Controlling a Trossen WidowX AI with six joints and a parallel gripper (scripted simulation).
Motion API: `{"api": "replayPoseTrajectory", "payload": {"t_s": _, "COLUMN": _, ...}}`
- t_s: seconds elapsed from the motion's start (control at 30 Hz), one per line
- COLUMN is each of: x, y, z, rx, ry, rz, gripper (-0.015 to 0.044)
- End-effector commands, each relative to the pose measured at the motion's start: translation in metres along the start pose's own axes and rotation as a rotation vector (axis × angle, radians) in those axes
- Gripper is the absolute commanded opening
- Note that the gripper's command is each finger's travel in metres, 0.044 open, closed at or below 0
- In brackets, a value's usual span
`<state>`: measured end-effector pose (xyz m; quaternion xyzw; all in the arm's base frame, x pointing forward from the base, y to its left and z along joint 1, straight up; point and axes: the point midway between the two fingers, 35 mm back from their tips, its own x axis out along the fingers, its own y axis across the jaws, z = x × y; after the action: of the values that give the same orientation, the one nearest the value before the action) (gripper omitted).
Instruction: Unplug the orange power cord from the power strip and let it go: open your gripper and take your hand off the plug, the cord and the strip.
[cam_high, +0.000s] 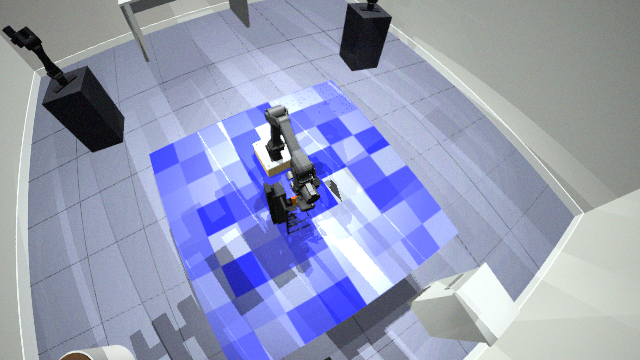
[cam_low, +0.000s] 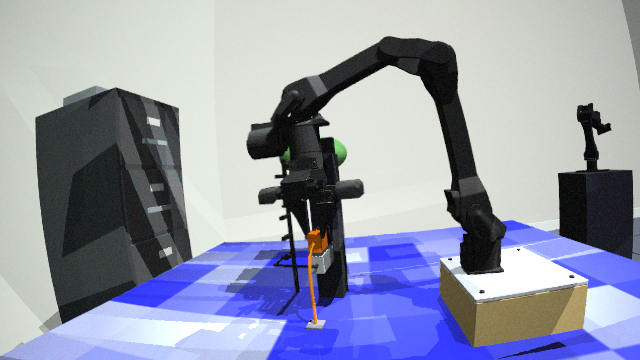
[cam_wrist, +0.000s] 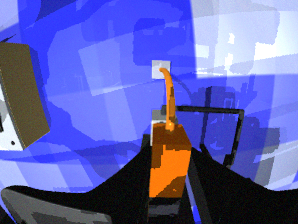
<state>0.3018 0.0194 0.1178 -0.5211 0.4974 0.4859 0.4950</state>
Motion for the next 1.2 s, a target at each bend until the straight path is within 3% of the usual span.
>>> {"api": "replayPoseTrajectory", "payload": {"t_s": 0.0, "x": -0.002, "y": 0.0, "z": 0.025, "rx": -0.018, "ry": -0.046, "rz": 0.0, "gripper": 0.0}}
{"api": "replayPoseTrajectory", "payload": {"t_s": 0.53, "x": -0.004, "y": 0.004, "z": 0.051, "rx": -0.02, "ry": -0.048, "rz": 0.0, "gripper": 0.0}}
{"api": "replayPoseTrajectory", "payload": {"t_s": 1.07, "x": -0.004, "y": 0.003, "z": 0.044, "rx": -0.022, "ry": -0.046, "rz": -0.001, "gripper": 0.042}}
{"api": "replayPoseTrajectory", "payload": {"t_s": 1.17, "x": -0.011, "y": 0.003, "z": 0.069, "rx": -0.022, "ry": -0.049, "rz": -0.001, "gripper": 0.044}}
